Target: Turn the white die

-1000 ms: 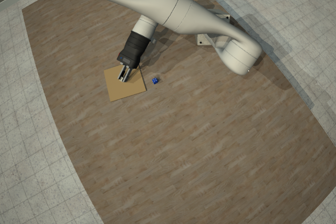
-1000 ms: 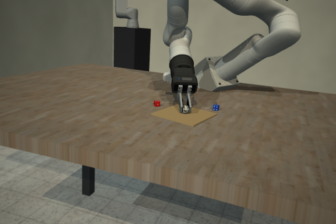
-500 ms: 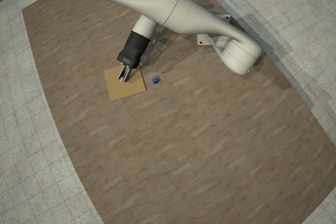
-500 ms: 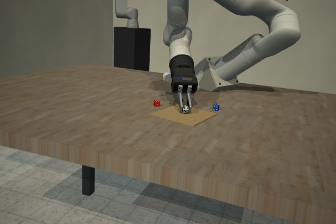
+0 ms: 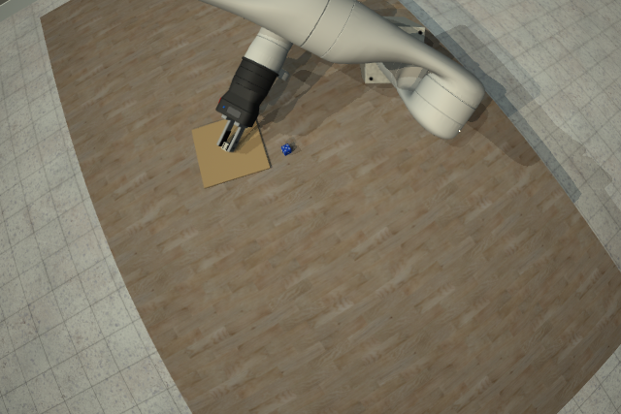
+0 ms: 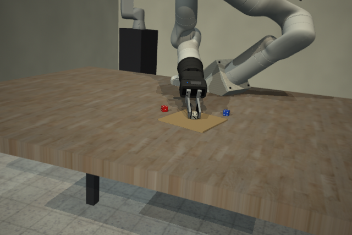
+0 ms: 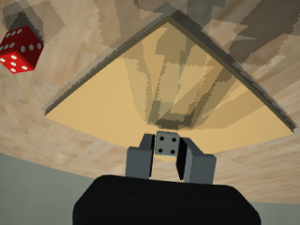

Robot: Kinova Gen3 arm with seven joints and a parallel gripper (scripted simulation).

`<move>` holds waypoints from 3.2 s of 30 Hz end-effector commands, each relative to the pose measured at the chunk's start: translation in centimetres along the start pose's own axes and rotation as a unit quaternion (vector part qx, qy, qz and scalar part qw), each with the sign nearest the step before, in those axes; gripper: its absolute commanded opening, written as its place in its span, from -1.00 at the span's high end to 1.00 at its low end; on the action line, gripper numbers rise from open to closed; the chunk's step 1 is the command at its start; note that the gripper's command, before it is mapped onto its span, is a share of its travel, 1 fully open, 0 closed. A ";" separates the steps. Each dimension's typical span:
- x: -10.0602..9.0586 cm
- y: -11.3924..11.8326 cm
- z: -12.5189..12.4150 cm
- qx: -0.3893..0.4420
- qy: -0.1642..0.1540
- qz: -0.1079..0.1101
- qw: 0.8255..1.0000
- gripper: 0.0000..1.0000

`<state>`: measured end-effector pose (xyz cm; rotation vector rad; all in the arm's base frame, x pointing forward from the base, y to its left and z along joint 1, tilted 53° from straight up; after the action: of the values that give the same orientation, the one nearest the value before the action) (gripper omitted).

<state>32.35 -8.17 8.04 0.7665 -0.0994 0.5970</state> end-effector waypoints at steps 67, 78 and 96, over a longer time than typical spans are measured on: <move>-2.8 0.0 0.1 -0.001 0.000 0.000 1.000 -0.27; -5.0 0.0 0.1 -0.001 0.000 0.000 1.000 -0.27; -6.9 0.7 3.5 -0.001 0.000 0.000 1.000 -0.27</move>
<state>26.87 -12.37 8.28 0.7869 -0.0962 0.6034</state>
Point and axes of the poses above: the point where the finger pads meet when closed, its own x axis out along the fingers, its own y axis across the jaws, z = x × y, the point moved 7 cm from there along -x, back along the fingers, and after that the axes turned 12 degrees about x, right-handed, at the moved point
